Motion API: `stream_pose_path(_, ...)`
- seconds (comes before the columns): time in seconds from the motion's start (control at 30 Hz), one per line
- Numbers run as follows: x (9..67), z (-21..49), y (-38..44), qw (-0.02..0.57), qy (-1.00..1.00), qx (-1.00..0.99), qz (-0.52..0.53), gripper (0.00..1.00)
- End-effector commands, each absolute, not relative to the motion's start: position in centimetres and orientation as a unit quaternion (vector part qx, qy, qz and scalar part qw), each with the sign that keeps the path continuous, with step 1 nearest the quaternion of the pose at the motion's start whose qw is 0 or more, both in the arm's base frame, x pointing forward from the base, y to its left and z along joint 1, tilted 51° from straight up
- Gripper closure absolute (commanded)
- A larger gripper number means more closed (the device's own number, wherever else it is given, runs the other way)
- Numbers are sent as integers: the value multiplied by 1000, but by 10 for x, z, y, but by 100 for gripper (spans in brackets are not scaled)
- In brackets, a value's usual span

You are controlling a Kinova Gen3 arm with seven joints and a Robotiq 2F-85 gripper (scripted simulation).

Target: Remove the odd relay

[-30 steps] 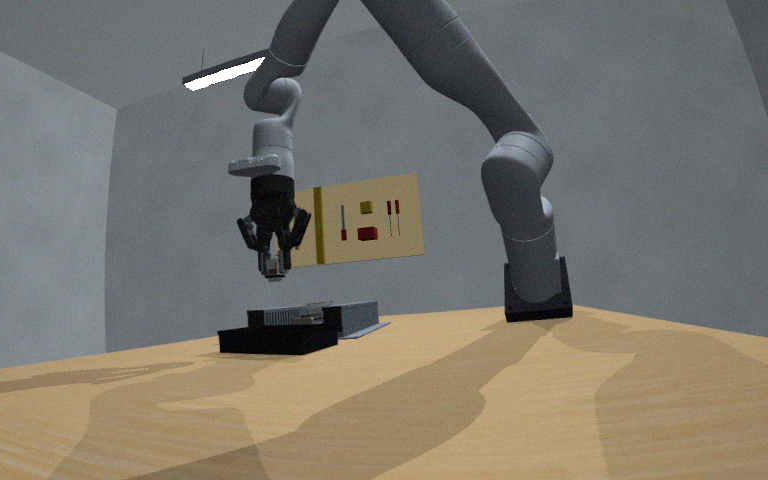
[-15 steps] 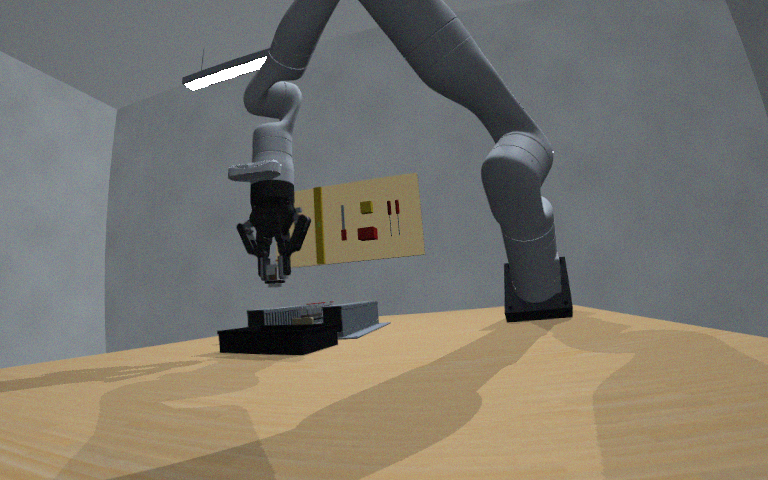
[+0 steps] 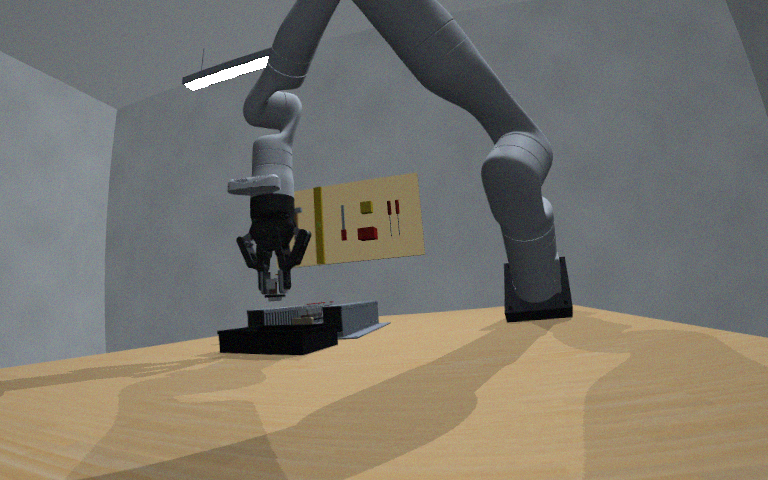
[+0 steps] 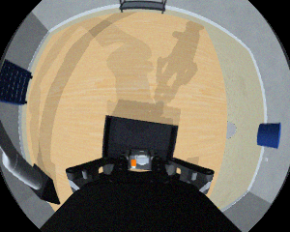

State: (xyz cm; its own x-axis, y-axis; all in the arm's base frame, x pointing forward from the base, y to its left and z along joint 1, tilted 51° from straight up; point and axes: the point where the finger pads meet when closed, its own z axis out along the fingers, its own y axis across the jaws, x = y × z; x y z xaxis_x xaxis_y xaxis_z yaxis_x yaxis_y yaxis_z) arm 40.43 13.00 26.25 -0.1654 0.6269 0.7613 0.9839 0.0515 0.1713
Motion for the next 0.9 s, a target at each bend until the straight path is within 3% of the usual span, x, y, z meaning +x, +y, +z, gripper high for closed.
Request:
stream_pose_path(0.0, 403, 258, 136, 259, -679, -592, -348, 100)
stream_pose_path(0.87, 406, 227, 175, 259, -679, -592, -348, 100)
